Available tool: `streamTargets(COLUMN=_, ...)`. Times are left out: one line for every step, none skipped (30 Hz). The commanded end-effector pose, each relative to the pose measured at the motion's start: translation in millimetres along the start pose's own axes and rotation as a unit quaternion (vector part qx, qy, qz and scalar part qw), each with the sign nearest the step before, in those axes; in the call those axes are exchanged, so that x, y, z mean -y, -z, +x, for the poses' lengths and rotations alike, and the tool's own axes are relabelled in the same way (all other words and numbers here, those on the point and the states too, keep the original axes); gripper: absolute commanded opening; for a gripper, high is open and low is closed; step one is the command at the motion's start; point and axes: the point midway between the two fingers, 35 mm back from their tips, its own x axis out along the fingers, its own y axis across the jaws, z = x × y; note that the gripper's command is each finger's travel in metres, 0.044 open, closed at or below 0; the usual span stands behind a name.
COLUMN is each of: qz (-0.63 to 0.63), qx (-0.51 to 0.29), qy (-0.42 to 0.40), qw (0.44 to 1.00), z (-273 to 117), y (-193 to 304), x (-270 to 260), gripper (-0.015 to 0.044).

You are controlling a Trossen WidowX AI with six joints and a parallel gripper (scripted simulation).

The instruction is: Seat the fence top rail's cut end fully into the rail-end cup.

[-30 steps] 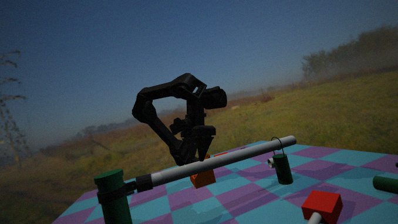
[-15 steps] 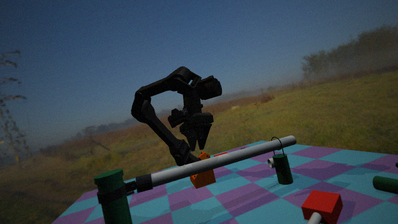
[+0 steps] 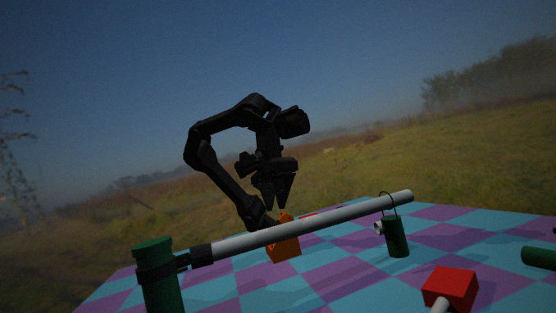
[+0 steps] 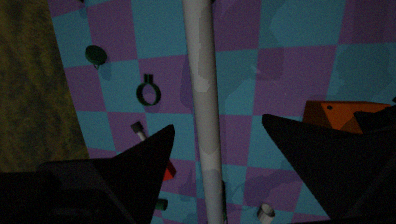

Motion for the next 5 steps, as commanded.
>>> streamTargets(qz=-0.003, qx=-0.002, qy=0.002, qw=1.000, z=-0.4, y=0.0, x=0.3, gripper=0.0440)
streamTargets(qz=-0.003, qx=-0.002, qy=0.002, qw=1.000, z=-0.4, y=0.0, x=0.3, gripper=0.0440)
streamTargets(qz=-0.003, qx=-0.002, qy=0.002, qw=1.000, z=-0.4, y=0.0, x=0.3, gripper=0.0440)
streamTargets(qz=-0.003, qx=-0.002, qy=0.002, qw=1.000, z=-0.4, y=0.0, x=0.3, gripper=0.0440)
streamTargets(qz=-0.003, qx=-0.002, qy=0.002, qw=1.000, z=-0.4, y=0.0, x=0.3, gripper=0.0440)
